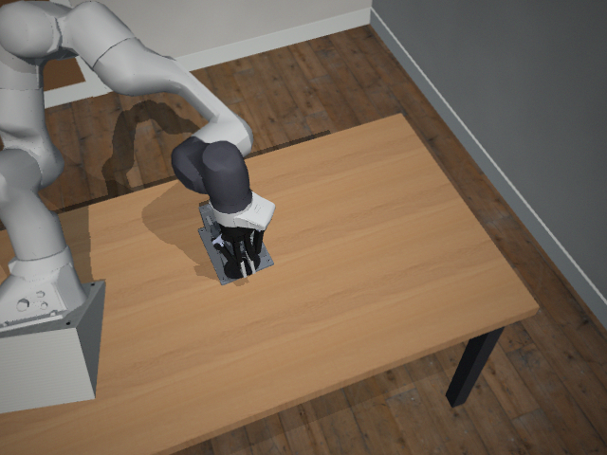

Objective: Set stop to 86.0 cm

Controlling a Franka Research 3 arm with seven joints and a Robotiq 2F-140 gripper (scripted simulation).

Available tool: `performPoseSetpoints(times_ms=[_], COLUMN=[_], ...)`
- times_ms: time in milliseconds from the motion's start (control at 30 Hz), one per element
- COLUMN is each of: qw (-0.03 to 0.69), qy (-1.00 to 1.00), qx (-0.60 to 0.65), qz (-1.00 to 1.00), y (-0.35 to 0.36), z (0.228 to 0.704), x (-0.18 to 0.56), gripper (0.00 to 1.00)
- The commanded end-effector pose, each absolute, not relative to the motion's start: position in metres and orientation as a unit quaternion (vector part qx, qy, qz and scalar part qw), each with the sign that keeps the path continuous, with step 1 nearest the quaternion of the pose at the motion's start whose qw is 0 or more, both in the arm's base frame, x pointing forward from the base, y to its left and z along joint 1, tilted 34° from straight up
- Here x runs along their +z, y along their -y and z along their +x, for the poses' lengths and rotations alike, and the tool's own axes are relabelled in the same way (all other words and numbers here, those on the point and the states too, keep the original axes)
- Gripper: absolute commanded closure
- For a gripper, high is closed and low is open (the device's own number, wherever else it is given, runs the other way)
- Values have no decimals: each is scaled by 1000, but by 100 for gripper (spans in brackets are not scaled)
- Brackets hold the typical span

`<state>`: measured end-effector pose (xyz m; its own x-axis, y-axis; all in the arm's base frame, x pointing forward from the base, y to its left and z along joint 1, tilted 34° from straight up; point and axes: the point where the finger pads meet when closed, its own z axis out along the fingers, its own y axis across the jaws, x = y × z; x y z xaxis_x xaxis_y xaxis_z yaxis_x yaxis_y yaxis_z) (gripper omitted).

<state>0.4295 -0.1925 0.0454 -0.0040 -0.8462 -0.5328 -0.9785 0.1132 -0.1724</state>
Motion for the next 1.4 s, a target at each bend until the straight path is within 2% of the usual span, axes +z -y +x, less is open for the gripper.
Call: performPoseSetpoints(times_ms=[0, 767, 1367], qw=[263, 263, 263], qy=[-701, -701, -701], qx=[126, 126, 126], qz=[-651, -651, -651], y=[191, 173, 155], z=[439, 469, 443], x=[44, 14, -14], gripper=[96, 96, 96])
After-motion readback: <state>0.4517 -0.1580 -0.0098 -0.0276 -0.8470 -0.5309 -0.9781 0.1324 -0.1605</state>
